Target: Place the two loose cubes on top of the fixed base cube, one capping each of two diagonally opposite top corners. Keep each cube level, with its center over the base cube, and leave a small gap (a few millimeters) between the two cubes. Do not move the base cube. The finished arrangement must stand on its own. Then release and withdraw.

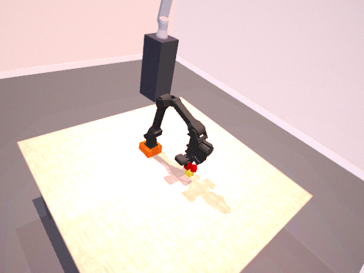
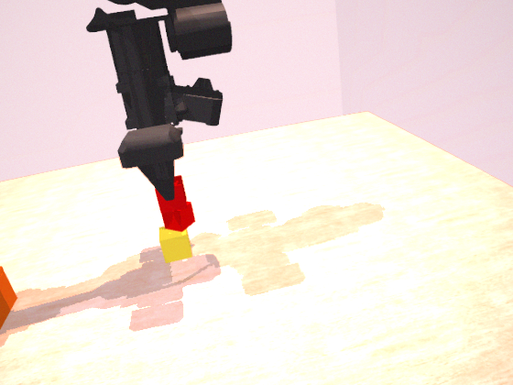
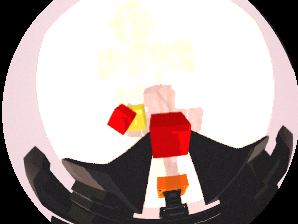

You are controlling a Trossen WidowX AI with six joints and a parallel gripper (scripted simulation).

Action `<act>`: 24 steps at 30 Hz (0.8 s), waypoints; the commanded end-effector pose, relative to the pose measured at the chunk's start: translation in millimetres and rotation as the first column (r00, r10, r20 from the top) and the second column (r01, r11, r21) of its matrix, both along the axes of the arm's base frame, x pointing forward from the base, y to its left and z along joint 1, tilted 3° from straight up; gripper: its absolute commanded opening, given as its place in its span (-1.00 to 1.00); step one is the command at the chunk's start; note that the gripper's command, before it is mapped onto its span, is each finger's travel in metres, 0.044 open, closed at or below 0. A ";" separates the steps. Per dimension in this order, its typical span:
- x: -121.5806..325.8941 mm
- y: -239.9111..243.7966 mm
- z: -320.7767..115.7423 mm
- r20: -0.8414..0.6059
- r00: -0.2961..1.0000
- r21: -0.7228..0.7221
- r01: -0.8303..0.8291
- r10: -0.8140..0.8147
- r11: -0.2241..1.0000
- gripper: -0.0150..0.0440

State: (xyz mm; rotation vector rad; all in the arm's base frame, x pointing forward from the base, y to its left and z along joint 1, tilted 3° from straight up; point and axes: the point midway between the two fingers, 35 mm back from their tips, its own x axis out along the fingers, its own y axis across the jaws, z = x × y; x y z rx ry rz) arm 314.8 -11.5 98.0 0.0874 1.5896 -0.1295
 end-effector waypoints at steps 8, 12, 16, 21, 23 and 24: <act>-14.8 27.5 -0.4 0.001 0.893 0.012 -0.449 0.449 0.893 -0.14; -20.8 36.8 -1.6 -0.001 0.805 0.016 -0.593 0.593 0.805 -0.14; -26.0 44.1 -2.7 -0.002 0.715 0.021 -0.699 0.699 0.715 -0.14; -26.2 44.5 -2.7 -0.002 0.710 0.021 -0.704 0.704 0.710 -0.14; -26.2 44.5 -3.2 -0.003 0.709 0.020 -0.705 0.705 0.709 -0.14; -26.3 44.5 -4.7 -0.004 0.707 0.019 -0.707 0.708 0.707 -0.14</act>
